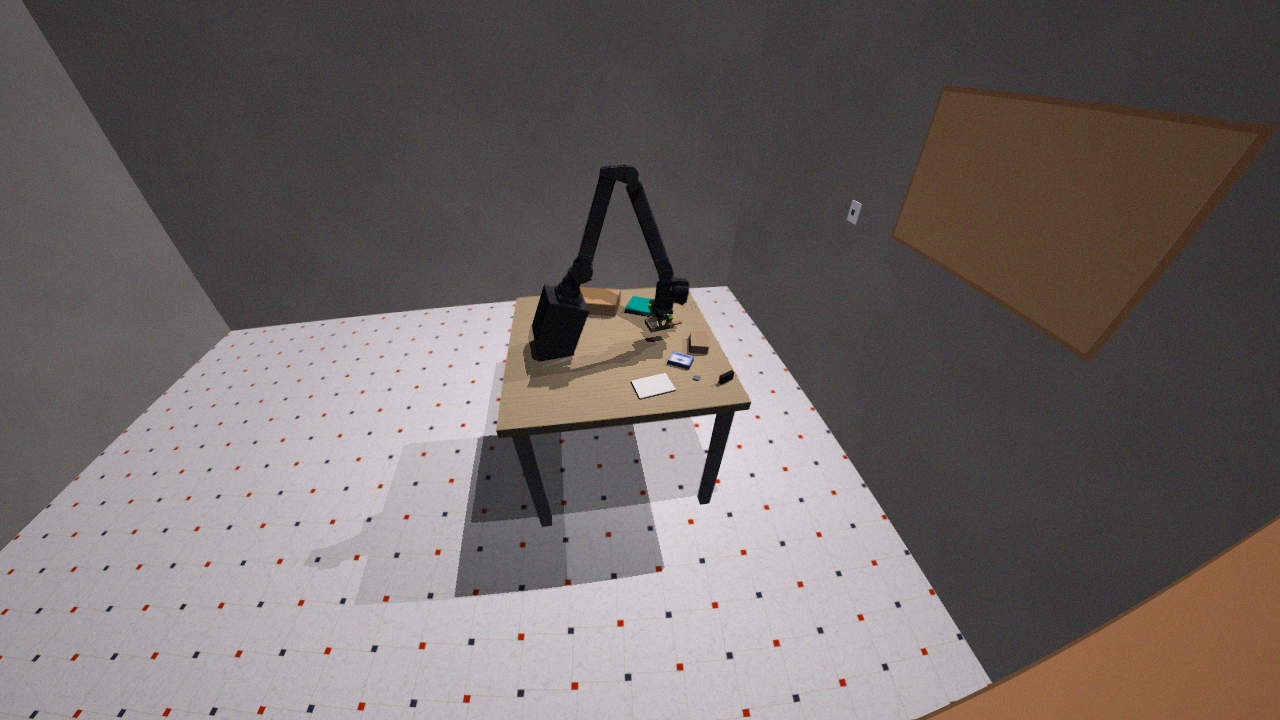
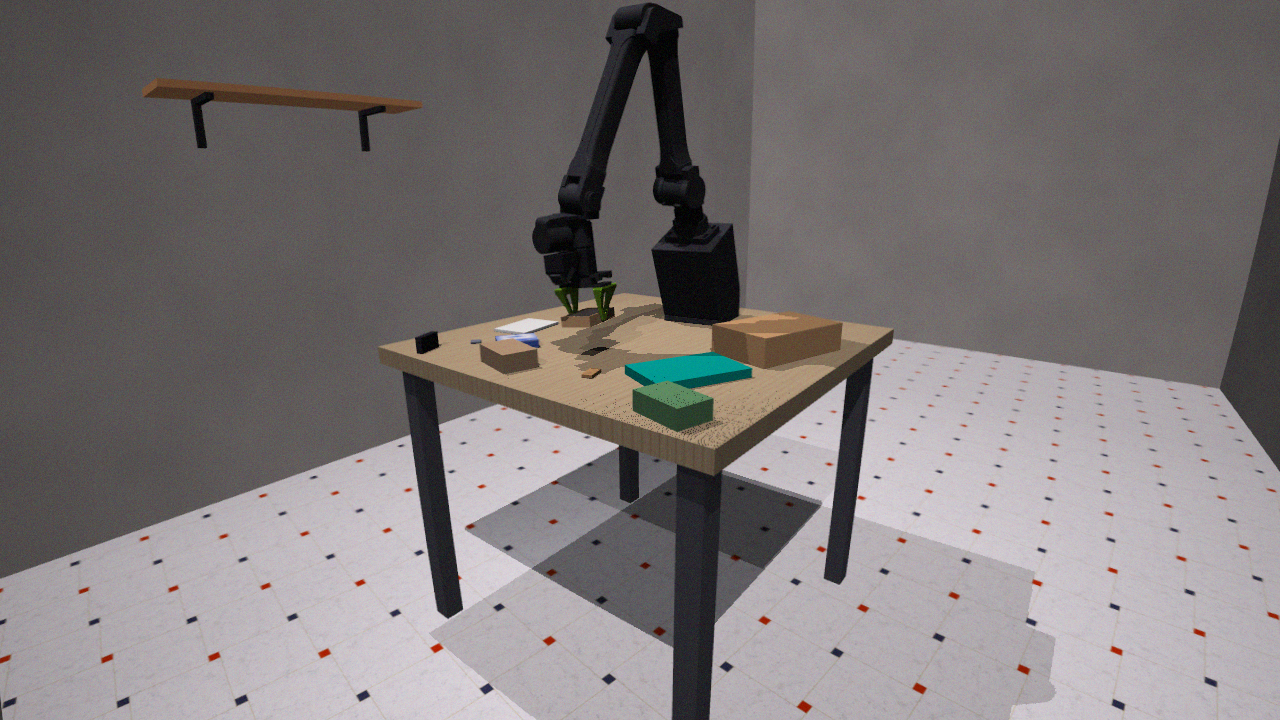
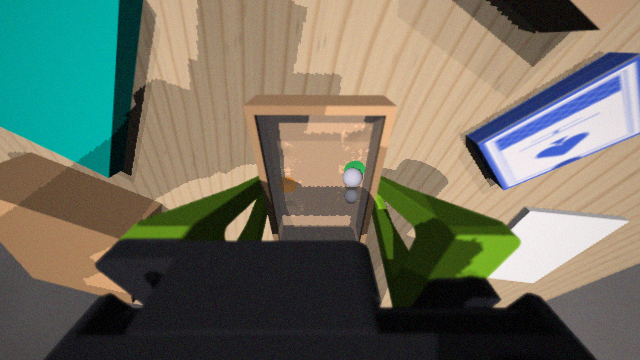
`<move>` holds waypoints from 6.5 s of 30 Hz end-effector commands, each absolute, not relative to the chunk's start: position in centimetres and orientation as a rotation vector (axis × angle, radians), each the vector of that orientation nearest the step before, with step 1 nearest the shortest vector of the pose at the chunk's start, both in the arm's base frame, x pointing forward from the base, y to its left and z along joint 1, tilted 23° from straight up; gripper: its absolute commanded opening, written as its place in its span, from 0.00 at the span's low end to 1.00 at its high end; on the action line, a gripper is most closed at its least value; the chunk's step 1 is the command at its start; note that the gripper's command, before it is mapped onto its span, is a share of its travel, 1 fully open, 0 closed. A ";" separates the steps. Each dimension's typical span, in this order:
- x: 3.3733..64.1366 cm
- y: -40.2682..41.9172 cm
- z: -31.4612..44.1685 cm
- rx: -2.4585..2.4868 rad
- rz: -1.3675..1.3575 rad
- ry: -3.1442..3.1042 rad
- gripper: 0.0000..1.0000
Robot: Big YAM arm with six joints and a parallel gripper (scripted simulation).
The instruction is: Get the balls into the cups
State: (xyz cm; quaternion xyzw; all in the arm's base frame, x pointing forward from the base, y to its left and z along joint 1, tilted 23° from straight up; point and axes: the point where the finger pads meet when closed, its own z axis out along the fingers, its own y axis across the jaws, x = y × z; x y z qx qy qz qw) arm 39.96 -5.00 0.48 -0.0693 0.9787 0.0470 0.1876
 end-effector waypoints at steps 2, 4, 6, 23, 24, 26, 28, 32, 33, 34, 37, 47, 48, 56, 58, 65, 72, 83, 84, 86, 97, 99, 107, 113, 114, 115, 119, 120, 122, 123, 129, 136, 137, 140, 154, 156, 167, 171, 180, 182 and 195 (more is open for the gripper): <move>41.2 -6.7 1.3 -0.205 0.175 2.732 0.69; 41.2 -6.8 1.3 -0.215 0.220 2.728 0.69; 41.1 -6.8 1.7 -0.223 0.233 2.685 0.69; 40.3 -6.7 1.2 -0.229 0.320 2.438 0.69; 40.2 -6.7 1.1 -0.225 0.326 2.437 0.69; 40.3 -6.7 1.1 -0.226 0.326 2.436 0.69; 41.0 -7.0 1.6 -0.231 0.317 2.423 0.69; 40.9 -7.0 1.4 -0.228 0.331 2.439 0.69; 41.0 -7.0 1.4 -0.229 0.330 2.436 0.69; 41.0 -7.0 1.4 -0.229 0.331 2.437 0.69; 40.9 -7.0 1.2 -0.227 0.337 2.442 0.69; 41.4 -6.1 2.4 -0.220 0.250 2.502 0.69; 41.4 -6.1 2.4 -0.217 0.235 2.513 0.69; 41.6 -5.9 2.6 -0.193 0.112 2.606 0.69; 41.6 -5.8 2.7 -0.186 0.080 2.629 0.69; 41.7 -5.7 2.8 -0.170 -0.001 2.684 0.69; 41.4 -6.6 2.1 -0.173 0.021 2.700 0.69; 41.2 -6.8 1.3 -0.215 0.225 2.719 0.69; 41.2 -6.8 1.3 -0.220 0.247 2.718 0.69; 40.6 -6.7 1.8 -0.225 0.242 2.659 0.69; 40.9 -5.7 2.0 -0.188 0.079 2.679 0.69; 40.6 -5.5 1.8 -0.178 0.040 2.695 0.69; 40.8 -5.8 2.1 -0.161 -0.004 2.702 0.69; 40.9 -5.7 2.1 -0.164 -0.005 2.704 0.69; 40.9 -5.7 2.1 -0.164 -0.005 2.704 0.69; 40.9 -5.6 2.1 -0.168 -0.006 2.704 0.69; 40.9 -5.5 2.1 -0.170 -0.006 2.705 0.69; 41.6 -5.8 2.2 -0.182 0.001 2.720 0.69; 41.5 -5.7 2.1 -0.179 -0.004 2.727 0.69; 41.6 -5.7 2.1 -0.177 -0.004 2.726 0.69; 41.6 -5.7 2.2 -0.168 -0.014 2.708 0.69; 40.7 -5.5 1.9 -0.166 -0.018 2.698 0.69; 40.7 -5.5 1.9 -0.166 -0.018 2.695 0.69; 40.7 -5.5 1.9 -0.166 -0.021 2.689 0.69; 41.6 -5.6 2.4 -0.190 -0.012 2.702 0.69; 41.5 -5.9 2.1 -0.189 -0.003 2.712 0.69; 41.5 -6.1 2.1 -0.169 -0.011 2.694 0.69; 41.0 -5.7 1.9 -0.167 -0.011 2.697 0.69; 41.4 -6.6 2.0 -0.171 0.008 2.711 0.69; 41.4 -6.6 2.0 -0.171 0.008 2.711 0.69; 40.6 -6.7 1.8 -0.221 0.228 2.632 0.69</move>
